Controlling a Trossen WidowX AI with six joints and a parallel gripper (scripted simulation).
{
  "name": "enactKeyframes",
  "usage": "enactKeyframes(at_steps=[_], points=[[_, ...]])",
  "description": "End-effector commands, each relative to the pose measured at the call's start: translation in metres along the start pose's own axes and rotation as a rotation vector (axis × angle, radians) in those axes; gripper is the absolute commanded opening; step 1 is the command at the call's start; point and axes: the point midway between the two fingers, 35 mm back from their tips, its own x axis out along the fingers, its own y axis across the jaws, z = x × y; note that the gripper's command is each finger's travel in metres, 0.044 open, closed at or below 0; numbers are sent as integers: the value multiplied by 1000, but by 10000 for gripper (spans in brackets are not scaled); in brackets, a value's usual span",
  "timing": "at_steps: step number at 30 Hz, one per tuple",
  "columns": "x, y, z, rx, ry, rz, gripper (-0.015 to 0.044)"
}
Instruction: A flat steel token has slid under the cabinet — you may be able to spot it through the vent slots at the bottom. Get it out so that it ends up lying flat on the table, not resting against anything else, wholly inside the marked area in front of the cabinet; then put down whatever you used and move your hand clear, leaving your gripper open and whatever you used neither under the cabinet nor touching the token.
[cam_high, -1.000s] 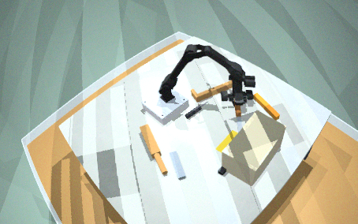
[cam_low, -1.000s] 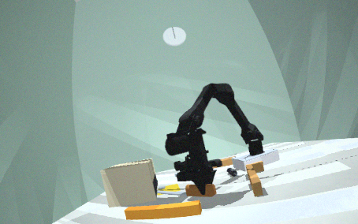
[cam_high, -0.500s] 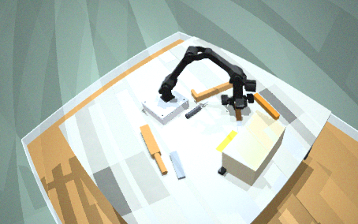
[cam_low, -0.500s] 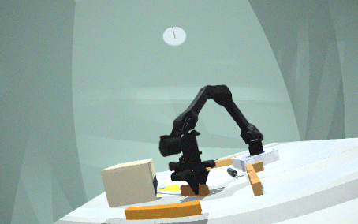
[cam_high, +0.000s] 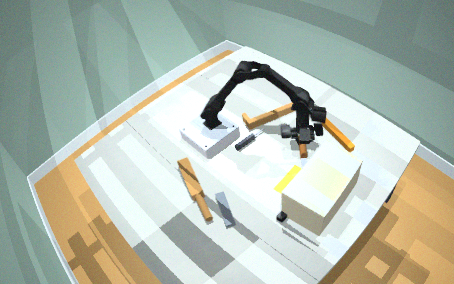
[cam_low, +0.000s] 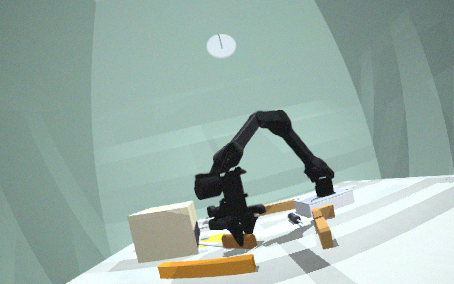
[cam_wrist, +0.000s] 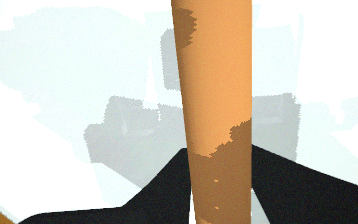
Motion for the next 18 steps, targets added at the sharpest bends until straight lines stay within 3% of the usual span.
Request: enactKeyframes(at_steps=[1,18], points=[[0,0,9,2,-4,-1,0],[0,-6,23,2,-5,-2,0]])
